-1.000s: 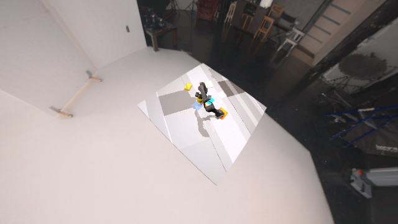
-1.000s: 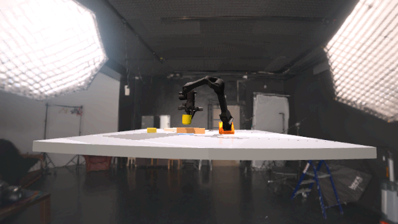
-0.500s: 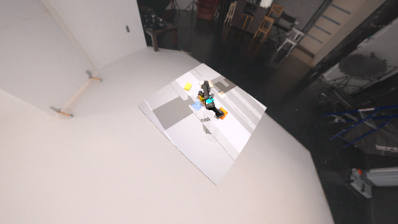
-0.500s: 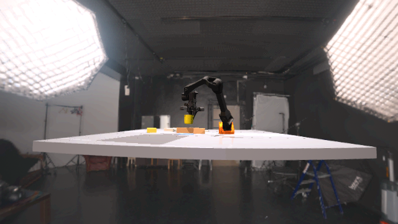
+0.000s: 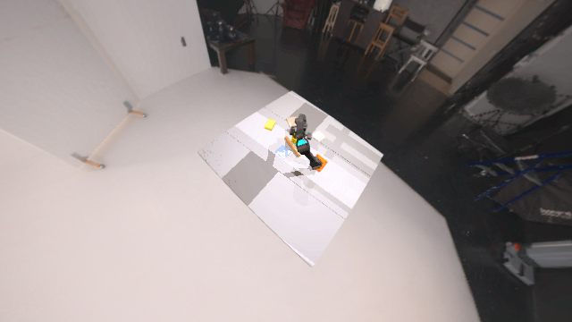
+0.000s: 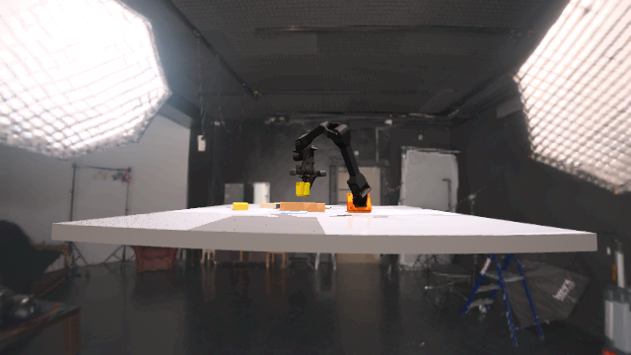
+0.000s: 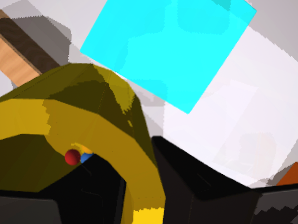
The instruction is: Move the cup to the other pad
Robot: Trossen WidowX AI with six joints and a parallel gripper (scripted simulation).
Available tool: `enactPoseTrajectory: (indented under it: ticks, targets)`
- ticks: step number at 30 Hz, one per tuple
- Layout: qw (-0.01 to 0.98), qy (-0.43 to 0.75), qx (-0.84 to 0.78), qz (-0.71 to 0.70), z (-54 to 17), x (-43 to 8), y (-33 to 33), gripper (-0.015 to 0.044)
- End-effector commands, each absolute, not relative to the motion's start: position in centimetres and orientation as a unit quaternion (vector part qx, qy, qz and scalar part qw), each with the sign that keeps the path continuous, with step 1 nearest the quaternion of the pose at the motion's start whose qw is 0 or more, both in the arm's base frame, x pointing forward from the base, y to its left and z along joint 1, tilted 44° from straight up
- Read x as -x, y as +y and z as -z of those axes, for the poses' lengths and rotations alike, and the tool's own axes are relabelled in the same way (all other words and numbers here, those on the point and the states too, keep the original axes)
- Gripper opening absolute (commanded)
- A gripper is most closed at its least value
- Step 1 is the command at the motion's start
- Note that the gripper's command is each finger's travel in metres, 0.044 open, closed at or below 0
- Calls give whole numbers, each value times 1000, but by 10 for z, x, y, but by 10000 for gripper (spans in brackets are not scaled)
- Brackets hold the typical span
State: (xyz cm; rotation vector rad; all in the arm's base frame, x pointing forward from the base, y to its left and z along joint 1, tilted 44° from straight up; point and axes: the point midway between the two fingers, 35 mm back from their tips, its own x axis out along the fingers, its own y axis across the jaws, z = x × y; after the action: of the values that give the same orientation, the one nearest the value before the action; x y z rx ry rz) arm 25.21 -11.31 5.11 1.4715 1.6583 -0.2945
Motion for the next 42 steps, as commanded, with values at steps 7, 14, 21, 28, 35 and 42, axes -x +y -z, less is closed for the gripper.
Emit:
enactPoseTrajectory:
  ticks: [7, 14, 21, 28, 35, 42]
  targets:
    - [438, 668, -590, 118, -30, -240, -133, 0]
    - [438, 668, -589, 119, -15, -232, -147, 0]
    - [439, 668, -589, 119, -2, -224, -160, 0]
    - [439, 668, -589, 119, 3, -223, -160, 0]
    - [439, 668, -589, 119, 9, -224, -154, 0]
    - [439, 668, -589, 119, 16, -225, -148, 0]
